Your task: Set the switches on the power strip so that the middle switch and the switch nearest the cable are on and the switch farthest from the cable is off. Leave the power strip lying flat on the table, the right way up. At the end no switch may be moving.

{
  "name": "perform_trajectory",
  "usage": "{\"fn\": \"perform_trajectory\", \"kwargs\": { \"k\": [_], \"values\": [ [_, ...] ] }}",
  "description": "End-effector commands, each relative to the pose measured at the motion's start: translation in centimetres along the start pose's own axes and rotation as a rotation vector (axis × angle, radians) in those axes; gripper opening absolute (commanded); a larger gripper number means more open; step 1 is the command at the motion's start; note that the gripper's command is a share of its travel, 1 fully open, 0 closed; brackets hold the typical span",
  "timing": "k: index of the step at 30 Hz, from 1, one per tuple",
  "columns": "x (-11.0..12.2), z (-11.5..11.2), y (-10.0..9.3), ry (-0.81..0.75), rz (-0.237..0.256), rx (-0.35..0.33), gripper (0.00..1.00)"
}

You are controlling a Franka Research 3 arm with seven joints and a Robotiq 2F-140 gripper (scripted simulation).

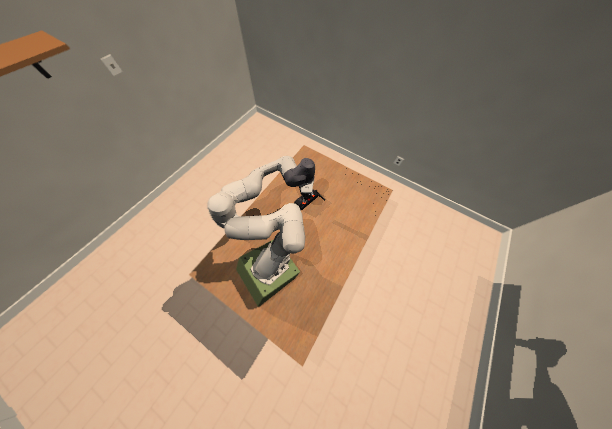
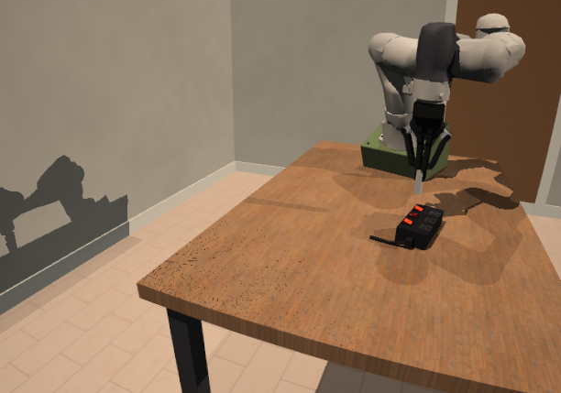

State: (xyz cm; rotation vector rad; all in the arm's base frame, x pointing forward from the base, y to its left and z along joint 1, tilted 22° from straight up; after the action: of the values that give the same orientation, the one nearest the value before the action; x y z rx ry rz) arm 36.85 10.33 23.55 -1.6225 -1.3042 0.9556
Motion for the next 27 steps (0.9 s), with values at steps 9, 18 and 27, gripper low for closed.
{"fn": "perform_trajectory", "kwargs": {
  "k": [9, 18, 27],
  "values": [
    [0.1, -0.2, 1.4, 0.017, -0.001, -0.007, 0.0],
    [0.1, -0.2, 2.3, 0.017, -0.001, -0.007, 0.0],
    [0.1, -0.2, 3.1, 0.017, -0.001, -0.007, 0.0]
  ]
}}
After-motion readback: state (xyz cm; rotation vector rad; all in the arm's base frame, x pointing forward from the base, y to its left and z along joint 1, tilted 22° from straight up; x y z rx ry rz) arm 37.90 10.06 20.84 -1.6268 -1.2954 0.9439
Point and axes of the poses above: the point where the finger pads meet when closed, its own y axis out along the fingers, its own x axis across the jaws, z = x × y, the point moved 10 cm from there along -y, back along the fingers, and after that the axes turned 2 degrees about -y, right-handed, at the moved point
